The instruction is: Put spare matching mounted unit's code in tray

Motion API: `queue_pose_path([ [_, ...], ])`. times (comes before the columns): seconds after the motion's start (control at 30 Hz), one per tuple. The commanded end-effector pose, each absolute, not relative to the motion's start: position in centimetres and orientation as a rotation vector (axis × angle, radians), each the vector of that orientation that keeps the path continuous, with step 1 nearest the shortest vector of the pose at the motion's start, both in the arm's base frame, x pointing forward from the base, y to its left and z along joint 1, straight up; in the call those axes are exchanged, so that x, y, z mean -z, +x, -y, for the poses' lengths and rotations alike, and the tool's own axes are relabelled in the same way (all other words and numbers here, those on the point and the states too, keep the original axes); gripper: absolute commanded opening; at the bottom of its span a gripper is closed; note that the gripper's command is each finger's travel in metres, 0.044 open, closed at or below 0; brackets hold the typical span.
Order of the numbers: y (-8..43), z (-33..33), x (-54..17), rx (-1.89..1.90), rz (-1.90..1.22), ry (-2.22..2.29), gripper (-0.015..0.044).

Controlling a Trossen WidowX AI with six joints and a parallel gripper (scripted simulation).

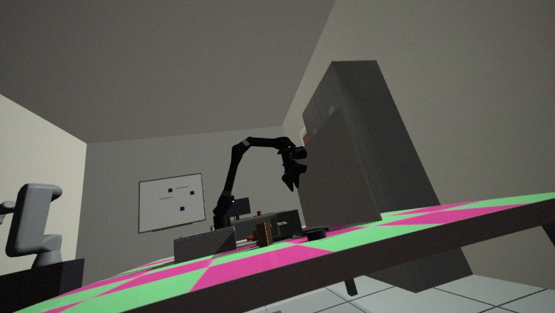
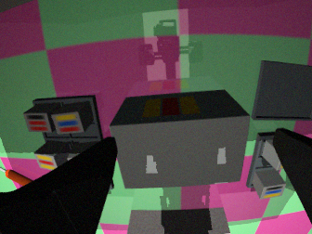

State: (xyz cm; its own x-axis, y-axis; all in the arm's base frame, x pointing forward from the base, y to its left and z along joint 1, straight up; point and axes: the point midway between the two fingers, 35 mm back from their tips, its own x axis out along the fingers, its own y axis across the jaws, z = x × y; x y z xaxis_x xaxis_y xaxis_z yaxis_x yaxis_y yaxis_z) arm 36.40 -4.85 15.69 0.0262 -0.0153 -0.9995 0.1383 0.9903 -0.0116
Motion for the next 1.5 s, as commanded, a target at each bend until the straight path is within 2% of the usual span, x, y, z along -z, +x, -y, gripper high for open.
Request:
queue_pose_path([
  [0.0,36.4,4.4,-15.8,0.094,-1.543,0.084,0.0440],
  [0.47,36.4,4.2,-15.7,0.083,-1.544,0.072,0.0440],
  [0.7,34.8,-6.5,-13.2,-0.384,-1.511,-0.392,0.0440],
  [0.97,28.2,-17.8,-9.8,-0.970,-1.320,-0.975,0.0440],
  [1.17,26.6,-19.5,-9.2,-1.072,-1.267,-1.076,0.0440],
  [1.33,27.4,-19.5,-5.8,-1.071,-1.266,-1.077,0.0309],
  [1.47,27.5,-19.5,-5.3,-1.071,-1.266,-1.077,0.0300],
])
